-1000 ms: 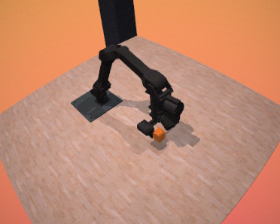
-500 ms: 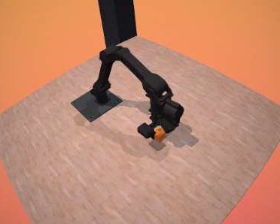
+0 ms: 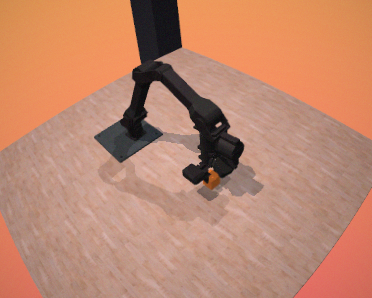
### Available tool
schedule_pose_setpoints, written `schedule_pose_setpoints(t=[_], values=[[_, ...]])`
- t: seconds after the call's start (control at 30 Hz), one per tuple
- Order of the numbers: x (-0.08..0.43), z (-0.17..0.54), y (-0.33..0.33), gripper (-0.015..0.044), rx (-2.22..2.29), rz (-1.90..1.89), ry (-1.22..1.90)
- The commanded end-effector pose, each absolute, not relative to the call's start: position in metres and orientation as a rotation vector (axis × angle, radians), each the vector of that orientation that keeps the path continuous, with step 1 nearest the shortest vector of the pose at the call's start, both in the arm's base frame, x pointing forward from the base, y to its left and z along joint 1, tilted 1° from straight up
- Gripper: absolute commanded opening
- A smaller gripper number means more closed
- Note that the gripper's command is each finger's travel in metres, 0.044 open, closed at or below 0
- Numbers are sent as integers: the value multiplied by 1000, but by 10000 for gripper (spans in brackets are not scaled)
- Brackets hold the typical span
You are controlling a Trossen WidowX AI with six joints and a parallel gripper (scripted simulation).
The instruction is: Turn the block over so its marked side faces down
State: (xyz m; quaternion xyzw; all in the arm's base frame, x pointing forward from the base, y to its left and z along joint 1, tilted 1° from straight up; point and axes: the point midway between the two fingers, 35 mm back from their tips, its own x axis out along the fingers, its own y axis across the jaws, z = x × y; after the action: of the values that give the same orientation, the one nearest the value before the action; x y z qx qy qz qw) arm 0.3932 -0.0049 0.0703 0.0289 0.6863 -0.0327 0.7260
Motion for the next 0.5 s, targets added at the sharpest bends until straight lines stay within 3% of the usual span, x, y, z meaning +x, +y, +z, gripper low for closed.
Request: schedule_pose_setpoints(t=[0.0,0.17,0.27,0.47], values=[[393,69,-4,97,65,-66,1515],[393,69,-4,64,65,-66,1515],[393,78,-4,0,65,-66,1515],[392,99,-4,0,65,-66,1515]])
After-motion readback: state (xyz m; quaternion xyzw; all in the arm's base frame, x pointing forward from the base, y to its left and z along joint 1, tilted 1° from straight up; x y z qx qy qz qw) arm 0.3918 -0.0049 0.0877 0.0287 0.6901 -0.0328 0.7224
